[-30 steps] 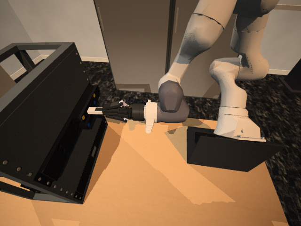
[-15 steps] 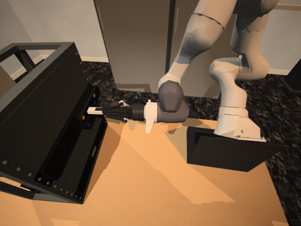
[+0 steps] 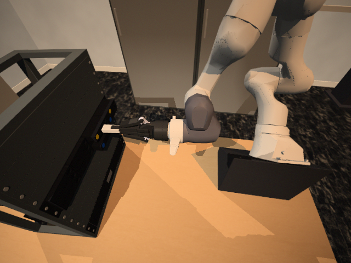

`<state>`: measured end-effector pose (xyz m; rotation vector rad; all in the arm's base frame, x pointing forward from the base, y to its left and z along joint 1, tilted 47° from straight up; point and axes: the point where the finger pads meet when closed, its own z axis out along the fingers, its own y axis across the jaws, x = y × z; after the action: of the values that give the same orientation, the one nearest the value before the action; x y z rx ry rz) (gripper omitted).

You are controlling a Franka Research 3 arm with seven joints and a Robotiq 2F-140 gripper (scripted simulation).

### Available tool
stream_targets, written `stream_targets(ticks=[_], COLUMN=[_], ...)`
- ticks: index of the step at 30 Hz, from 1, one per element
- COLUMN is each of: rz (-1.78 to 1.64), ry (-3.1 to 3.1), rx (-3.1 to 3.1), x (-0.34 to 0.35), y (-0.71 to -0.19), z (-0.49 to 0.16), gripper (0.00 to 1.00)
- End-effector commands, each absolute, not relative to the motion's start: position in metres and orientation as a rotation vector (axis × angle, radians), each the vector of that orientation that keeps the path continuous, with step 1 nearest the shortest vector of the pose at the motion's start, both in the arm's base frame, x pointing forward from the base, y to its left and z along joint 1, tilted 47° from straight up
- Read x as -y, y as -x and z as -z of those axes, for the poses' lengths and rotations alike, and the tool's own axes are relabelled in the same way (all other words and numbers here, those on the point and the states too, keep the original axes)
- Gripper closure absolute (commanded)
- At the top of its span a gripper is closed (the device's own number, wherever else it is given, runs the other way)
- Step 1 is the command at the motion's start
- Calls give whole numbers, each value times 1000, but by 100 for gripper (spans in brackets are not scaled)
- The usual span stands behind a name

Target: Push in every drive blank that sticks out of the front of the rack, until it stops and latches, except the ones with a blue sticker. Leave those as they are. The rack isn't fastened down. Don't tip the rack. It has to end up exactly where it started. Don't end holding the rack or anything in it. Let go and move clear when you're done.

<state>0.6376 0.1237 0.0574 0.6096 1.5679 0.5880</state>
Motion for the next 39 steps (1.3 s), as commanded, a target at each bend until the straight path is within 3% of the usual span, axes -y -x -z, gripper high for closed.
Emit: stream_targets(ticks=[1,39], rz=[-587,-587], ry=[-606,-606], rx=[-1570,-1570], x=[-124,-122], y=[-641,-661], z=[-57,-54], gripper=[100,100])
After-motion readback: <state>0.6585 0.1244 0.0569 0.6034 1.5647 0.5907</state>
